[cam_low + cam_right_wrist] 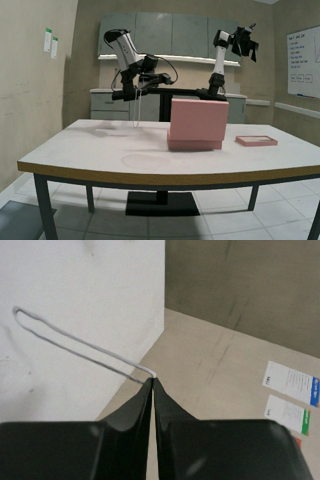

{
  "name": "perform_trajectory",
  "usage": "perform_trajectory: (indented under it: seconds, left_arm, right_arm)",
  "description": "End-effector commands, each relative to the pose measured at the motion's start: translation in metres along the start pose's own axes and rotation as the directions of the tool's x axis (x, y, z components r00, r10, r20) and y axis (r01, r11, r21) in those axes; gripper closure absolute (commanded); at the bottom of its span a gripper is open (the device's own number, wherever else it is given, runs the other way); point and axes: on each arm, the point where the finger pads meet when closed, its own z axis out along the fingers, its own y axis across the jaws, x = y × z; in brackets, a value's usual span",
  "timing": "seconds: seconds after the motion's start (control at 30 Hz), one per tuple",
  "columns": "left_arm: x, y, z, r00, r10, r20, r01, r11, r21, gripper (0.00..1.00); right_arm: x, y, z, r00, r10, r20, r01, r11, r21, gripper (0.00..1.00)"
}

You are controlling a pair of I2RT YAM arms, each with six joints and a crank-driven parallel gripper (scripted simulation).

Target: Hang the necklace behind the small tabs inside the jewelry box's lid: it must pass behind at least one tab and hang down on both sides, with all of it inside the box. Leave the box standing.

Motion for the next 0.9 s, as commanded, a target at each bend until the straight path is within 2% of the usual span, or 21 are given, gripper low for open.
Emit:
perform_trajectory:
  seconds: [0.0, 0.17, 0.87]
  left_arm:
    - [-0.02, -0.005, -0.004, 0.998, 0.009, 0.066, -0.01, 1.0, 0.019, 0.0]
    - [-0.02, -0.005, -0.004, 0.998, 0.009, 0.066, -0.01, 1.0, 0.019, 0.0]
    - [-0.02, -0.005, -0.004, 0.998, 0.009, 0.066, -0.01, 1.0, 0.019, 0.0]
  right_arm:
    - [0.0, -0.005, -0.003, 1.0, 0.004, -0.02, -0.004, 1.0, -0.014, 1.0]
    - [-0.005, -0.007, -0.003, 1.0, 0.018, 0.014, -0.018, 1.0, -0.014, 1.0]
    - [-0.006, -0.01, -0.001, 1.0, 0.0, 0.002, 0.0, 1.0, -0.016, 1.0]
